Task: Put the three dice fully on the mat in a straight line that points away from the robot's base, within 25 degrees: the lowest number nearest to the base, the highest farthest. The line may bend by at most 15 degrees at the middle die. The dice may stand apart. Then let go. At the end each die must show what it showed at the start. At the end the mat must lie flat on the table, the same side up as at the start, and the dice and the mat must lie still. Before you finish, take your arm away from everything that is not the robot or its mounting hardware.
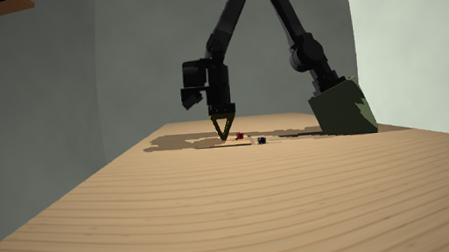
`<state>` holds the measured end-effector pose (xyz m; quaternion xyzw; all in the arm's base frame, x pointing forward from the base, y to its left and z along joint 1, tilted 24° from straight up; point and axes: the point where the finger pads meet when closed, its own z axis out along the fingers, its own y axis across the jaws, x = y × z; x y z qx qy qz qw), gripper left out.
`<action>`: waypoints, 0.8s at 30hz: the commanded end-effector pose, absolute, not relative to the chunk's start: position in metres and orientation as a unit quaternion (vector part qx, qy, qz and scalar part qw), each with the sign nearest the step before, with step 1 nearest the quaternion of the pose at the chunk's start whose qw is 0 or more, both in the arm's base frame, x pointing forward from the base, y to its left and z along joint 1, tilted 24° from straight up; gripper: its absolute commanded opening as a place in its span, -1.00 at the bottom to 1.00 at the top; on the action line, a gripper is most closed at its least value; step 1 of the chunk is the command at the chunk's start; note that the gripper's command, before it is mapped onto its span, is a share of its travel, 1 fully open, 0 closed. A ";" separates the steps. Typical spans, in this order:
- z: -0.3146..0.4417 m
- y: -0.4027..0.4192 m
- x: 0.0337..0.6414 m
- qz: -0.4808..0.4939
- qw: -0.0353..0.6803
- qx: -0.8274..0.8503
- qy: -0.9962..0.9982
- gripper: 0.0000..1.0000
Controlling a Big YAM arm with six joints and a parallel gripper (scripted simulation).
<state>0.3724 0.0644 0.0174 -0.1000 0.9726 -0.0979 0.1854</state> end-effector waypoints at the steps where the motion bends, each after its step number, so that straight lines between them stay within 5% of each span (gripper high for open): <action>1: 0.024 0.062 0.382 -0.096 0.201 -0.096 0.970 -0.79; 24: 0.024 0.062 0.382 -0.096 0.201 -0.096 0.970 -0.40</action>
